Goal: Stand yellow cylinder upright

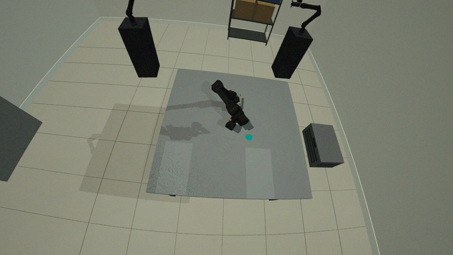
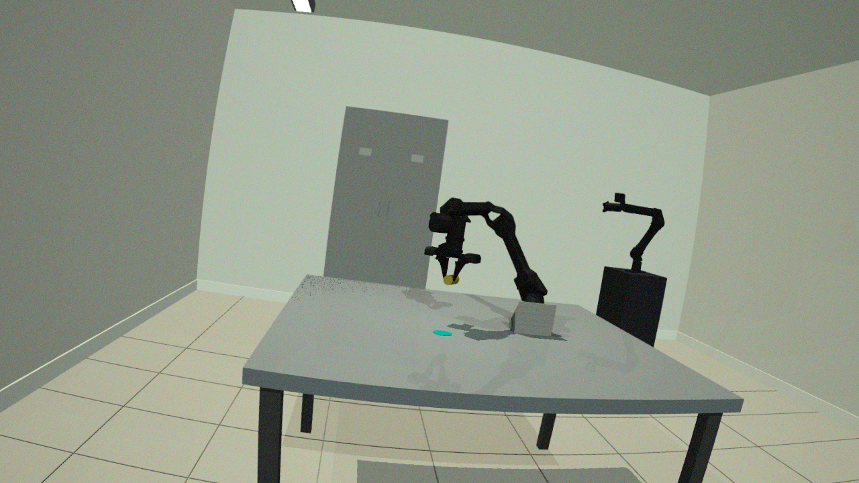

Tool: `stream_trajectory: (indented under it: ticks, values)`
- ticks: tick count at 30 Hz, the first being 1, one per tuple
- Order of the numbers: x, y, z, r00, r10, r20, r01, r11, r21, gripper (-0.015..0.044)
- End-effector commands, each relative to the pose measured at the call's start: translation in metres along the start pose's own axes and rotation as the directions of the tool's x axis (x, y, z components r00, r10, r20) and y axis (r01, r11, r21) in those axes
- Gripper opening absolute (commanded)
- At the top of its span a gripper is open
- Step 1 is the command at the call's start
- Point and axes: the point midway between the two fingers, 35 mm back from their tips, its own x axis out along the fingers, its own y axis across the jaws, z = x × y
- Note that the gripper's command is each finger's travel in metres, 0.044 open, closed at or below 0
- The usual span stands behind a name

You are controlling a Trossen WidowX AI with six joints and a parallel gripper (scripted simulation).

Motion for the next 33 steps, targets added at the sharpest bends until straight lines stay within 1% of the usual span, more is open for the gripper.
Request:
stream_trajectory:
  ticks: [1,33]
  values:
    - [-0.002,0.003,0.012,1.000,0.004,0.004,-0.004,1.000,-0.008,0.0105]
    - [-0.005,0.035,0.109,1.000,0.004,0.002,-0.004,0.995,-0.096,0.0105]
